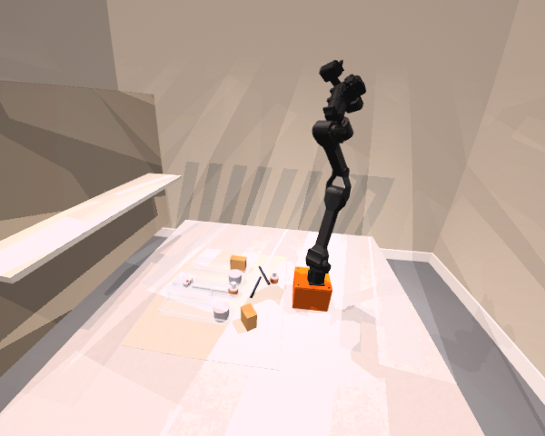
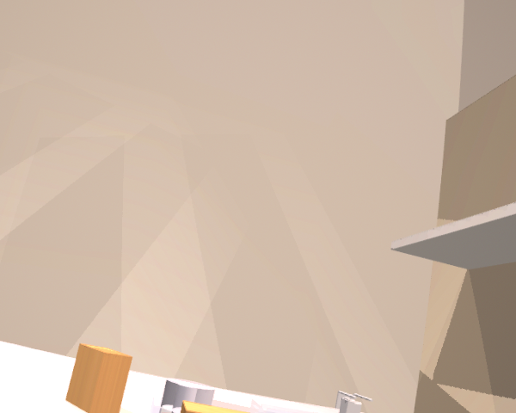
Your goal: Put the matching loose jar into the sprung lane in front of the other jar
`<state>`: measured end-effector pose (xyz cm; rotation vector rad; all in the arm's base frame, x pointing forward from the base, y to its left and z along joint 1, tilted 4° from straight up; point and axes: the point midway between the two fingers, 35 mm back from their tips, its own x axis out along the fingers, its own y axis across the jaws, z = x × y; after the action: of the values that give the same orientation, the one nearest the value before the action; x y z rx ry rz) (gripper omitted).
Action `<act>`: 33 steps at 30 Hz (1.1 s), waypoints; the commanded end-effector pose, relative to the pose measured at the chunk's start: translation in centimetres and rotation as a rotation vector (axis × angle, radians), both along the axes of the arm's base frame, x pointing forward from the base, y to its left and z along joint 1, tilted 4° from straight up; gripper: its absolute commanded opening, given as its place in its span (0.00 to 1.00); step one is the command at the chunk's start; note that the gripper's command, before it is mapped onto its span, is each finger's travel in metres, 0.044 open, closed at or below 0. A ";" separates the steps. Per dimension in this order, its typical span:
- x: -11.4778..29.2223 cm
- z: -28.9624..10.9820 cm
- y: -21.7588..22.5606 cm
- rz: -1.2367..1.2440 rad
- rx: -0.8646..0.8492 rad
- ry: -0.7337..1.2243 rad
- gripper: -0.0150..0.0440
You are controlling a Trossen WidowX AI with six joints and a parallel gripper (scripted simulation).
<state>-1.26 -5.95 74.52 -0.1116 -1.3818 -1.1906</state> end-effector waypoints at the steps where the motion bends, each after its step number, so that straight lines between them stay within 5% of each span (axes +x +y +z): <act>1: 0.0 0.0 0.1 -0.001 -0.003 0.002 0.98; 11: 5.5 1.4 5.1 -0.042 -0.225 0.184 1.00; 18: 13.5 0.5 9.6 -0.047 -0.436 0.419 1.00; 33: 32.2 -11.1 11.5 0.041 -0.655 1.066 1.00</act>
<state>28.21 6.16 66.14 -0.9872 -0.8311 -0.4828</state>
